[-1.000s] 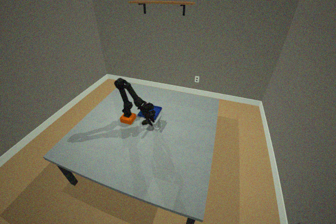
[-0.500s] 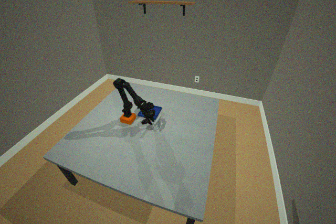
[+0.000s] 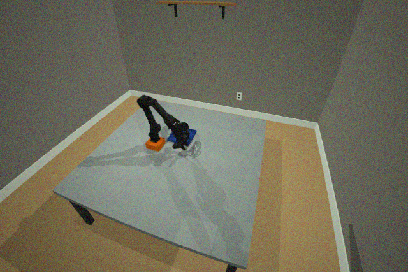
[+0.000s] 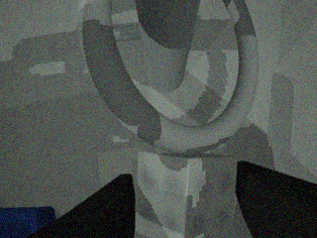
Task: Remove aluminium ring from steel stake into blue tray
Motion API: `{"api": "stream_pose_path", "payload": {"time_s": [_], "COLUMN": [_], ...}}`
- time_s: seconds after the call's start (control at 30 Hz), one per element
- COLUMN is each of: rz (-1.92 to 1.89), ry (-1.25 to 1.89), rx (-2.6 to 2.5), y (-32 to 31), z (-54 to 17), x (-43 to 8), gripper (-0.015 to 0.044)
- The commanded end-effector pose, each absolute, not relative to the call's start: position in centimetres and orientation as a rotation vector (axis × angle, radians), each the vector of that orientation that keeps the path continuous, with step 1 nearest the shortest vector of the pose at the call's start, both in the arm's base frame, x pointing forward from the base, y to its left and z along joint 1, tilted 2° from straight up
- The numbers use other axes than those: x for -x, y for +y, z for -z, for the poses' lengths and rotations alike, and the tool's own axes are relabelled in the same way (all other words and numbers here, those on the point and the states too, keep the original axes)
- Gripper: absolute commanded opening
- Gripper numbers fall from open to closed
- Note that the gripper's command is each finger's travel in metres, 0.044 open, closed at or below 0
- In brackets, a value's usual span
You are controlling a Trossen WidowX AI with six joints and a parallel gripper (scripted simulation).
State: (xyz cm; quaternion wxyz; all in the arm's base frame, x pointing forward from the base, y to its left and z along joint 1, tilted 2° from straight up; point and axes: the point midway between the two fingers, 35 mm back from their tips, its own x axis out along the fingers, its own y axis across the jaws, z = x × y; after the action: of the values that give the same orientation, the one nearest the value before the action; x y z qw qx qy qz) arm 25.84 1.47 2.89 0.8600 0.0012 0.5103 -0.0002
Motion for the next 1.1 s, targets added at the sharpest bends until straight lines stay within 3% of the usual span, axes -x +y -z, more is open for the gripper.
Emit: {"api": "stream_pose_path", "payload": {"time_s": [0.0, 1.07], "rz": [0.013, 0.134], "ry": [1.105, 1.293], "rx": [0.007, 0.154], "y": [1.7, 4.2], "z": [-3.2, -6.0], "x": [-26.1, -26.6], "gripper": [0.0000, 0.0000]}}
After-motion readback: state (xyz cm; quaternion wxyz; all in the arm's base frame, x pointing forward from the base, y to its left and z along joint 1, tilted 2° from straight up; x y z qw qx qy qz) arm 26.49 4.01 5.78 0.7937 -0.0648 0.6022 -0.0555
